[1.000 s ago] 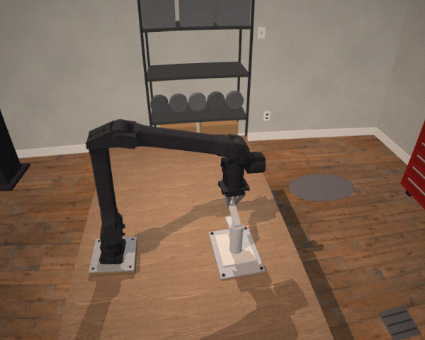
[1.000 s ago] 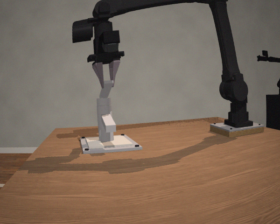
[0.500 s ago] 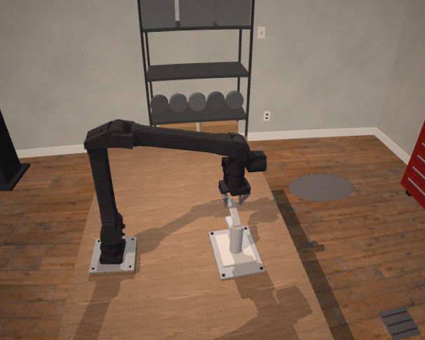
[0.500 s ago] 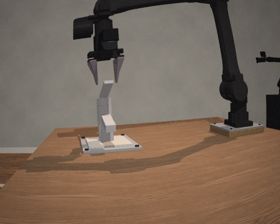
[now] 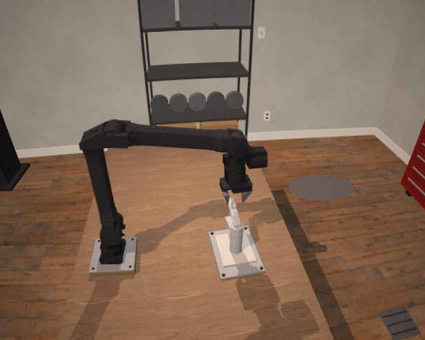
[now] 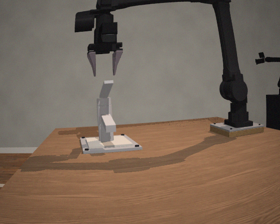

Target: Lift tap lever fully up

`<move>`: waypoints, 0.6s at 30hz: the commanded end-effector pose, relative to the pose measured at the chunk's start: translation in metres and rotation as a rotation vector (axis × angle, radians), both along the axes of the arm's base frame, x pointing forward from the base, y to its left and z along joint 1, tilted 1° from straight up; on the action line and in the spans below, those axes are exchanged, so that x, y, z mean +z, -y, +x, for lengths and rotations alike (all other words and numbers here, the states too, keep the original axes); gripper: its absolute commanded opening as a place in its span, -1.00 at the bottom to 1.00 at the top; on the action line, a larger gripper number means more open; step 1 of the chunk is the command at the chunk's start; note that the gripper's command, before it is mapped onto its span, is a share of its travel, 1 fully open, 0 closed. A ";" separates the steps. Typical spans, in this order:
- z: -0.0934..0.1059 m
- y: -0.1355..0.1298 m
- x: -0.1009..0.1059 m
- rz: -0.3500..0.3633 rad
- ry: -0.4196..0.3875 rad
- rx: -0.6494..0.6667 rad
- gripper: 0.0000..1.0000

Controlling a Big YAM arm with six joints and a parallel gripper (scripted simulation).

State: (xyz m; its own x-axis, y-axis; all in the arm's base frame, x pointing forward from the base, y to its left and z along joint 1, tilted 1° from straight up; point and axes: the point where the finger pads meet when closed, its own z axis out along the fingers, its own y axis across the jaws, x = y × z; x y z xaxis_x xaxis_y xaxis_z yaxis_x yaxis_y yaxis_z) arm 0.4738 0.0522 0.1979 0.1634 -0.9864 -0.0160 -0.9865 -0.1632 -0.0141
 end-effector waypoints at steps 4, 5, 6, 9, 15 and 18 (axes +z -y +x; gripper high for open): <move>0.000 -0.008 -0.008 -0.001 -0.024 0.018 0.19; 0.001 -0.008 -0.007 0.000 -0.020 0.018 0.19; 0.003 -0.009 -0.006 0.000 -0.017 0.018 0.19; 0.004 -0.009 -0.005 0.000 -0.014 0.019 0.19; 0.007 -0.010 0.001 0.002 0.001 0.019 0.19; 0.008 -0.010 0.003 0.003 0.005 0.019 0.19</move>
State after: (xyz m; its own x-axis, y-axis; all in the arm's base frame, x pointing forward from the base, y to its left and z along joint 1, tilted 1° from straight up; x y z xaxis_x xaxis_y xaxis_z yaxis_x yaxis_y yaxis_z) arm 0.4719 0.0533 0.1900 0.1657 -0.9860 -0.0171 -0.9862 -0.1658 0.0044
